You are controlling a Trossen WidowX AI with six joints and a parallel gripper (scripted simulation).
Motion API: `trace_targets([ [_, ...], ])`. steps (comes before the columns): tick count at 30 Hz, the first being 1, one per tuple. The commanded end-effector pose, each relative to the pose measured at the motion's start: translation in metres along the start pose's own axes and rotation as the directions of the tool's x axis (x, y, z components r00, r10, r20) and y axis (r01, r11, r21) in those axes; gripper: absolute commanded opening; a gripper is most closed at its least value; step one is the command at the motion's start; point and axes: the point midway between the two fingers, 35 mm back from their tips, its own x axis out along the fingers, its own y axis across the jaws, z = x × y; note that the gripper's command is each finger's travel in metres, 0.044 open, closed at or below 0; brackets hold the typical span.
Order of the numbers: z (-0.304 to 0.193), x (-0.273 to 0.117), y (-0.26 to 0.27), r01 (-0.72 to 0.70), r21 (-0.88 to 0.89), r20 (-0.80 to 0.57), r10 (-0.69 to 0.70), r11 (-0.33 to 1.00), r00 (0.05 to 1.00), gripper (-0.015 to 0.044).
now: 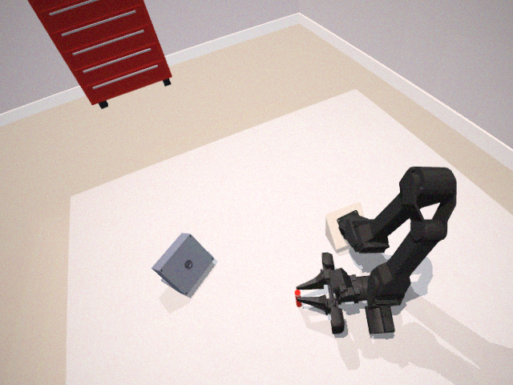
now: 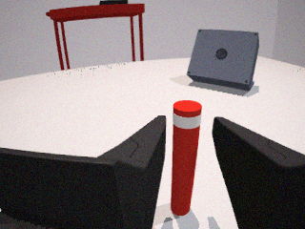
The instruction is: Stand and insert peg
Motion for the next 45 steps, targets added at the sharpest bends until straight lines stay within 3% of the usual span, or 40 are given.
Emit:
trace_targets([
  [1,0.000,0.000,0.000,0.000,0.001,0.000,0.000,1.000,1.000,0.0130],
  [16,0.000,0.000,0.000,0.000,0.001,0.000,0.000,1.000,1.000,0.0130],
  [28,0.000,0.000,0.000,0.000,0.001,0.000,0.000,1.000,1.000,0.0440],
  [36,0.001,0.001,0.000,0.006,0.001,-0.002,-0.006,1.000,1.000,0.0440],
  [45,0.040,0.026,-0.007,0.182,0.046,-0.083,-0.177,0.982,0.981,0.0440],
])
